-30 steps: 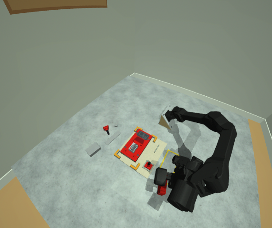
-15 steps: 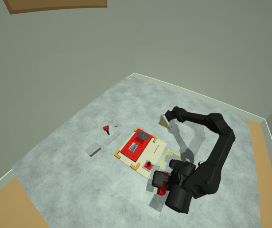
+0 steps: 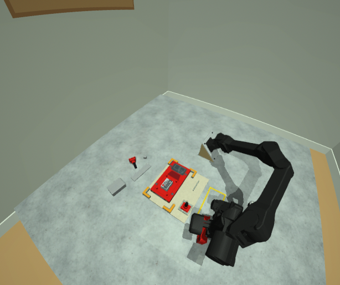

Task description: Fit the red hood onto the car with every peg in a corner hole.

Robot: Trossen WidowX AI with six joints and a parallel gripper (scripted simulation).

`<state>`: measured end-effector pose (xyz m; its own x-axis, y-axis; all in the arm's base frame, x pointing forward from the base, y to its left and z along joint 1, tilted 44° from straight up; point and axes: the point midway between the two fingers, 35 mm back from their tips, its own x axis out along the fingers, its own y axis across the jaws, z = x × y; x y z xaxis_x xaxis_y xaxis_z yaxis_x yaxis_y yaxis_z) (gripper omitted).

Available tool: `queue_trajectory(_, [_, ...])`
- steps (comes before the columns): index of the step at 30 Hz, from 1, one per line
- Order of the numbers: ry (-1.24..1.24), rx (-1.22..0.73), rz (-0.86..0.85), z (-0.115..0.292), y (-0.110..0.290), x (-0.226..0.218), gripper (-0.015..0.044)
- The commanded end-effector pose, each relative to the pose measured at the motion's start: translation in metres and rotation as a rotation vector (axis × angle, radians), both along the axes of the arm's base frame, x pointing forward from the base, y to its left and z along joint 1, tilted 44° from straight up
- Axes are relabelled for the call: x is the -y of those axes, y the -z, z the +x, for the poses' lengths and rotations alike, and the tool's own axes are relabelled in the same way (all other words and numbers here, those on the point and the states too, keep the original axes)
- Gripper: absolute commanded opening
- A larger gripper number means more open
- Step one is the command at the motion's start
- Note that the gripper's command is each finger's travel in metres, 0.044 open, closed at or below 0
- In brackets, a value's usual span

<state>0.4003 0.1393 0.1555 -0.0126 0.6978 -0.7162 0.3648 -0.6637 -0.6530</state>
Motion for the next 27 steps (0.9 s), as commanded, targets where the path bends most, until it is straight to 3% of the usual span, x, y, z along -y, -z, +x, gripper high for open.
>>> queue_trajectory(1, [-0.004, -0.004, 0.003, 0.002, 0.006, 0.003, 0.0])
queue_trajectory(27, [-0.004, -0.003, 0.001, 0.014, 0.026, 0.022, 0.0])
